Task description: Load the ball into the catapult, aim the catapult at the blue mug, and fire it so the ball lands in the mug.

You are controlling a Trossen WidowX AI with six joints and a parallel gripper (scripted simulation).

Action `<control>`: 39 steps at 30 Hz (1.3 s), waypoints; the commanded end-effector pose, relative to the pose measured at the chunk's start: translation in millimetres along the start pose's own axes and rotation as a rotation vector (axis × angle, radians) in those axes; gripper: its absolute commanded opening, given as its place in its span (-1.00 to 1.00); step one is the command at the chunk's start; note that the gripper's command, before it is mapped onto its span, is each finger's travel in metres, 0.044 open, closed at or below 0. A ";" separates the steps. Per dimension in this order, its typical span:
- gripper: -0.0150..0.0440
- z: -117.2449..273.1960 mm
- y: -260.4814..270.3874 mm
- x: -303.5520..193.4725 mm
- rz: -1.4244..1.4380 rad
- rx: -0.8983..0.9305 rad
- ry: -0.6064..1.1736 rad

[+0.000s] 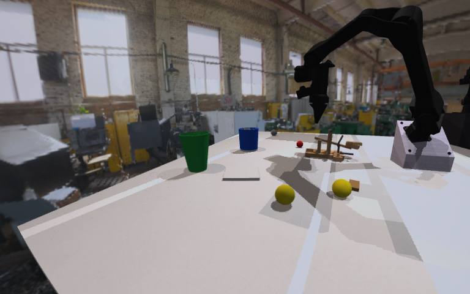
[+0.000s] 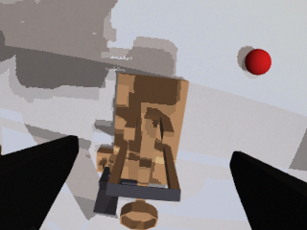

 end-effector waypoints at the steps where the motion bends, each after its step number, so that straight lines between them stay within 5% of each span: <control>1: 1.00 -9.4 1.0 -1.4 -0.008 0.007 0.027; 39: 1.00 -88.1 3.5 -8.3 -0.008 0.014 0.038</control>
Point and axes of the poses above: the point midway between the two fingers, 35 mm back from their tips, its own z axis back along the fingers, its own y axis across the jaws, x = y × z, the point moved 5 cm from there along z, back along the fingers, and after that the axes turned 6 degrees about -z, right-handed, at the moved point
